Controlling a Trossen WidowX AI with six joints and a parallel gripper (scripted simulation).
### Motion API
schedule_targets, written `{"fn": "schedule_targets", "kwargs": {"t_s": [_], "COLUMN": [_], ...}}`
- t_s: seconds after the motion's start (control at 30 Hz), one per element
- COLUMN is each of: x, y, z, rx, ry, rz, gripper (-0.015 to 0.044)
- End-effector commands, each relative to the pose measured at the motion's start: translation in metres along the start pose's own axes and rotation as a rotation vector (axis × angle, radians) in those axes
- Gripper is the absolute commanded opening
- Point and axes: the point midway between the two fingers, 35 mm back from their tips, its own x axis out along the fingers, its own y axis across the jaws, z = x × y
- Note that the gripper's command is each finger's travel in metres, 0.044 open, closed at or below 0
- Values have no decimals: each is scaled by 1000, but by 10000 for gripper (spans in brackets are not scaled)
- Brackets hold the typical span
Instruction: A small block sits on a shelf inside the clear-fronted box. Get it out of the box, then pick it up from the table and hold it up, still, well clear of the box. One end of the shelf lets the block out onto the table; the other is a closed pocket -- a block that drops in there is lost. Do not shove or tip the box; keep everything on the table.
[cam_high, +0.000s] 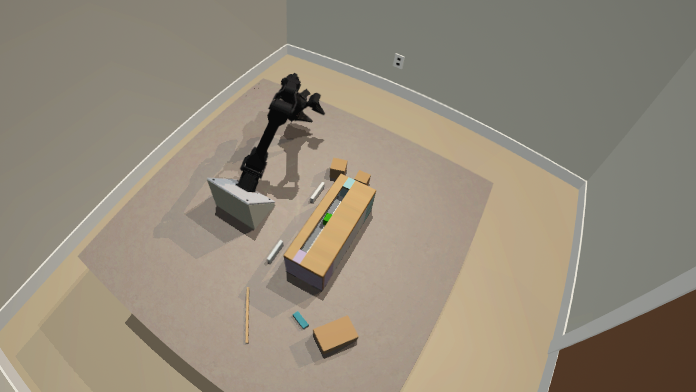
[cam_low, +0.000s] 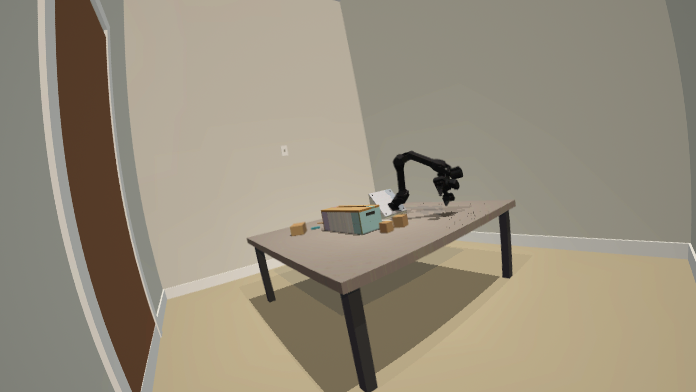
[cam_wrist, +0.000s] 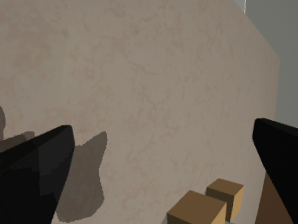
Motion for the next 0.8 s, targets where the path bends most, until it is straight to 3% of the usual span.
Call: {"fn": "schedule_targets", "kwargs": {"t_s": [0.0,0.37,0.77], "x": [0,48,102], "y": [0,-14,-72], "z": [0,-24,-67], "rx": [-3,-216,-361], "ry": [2,183,383], "rz": [0,22,52], "gripper": [400,400,400]}}
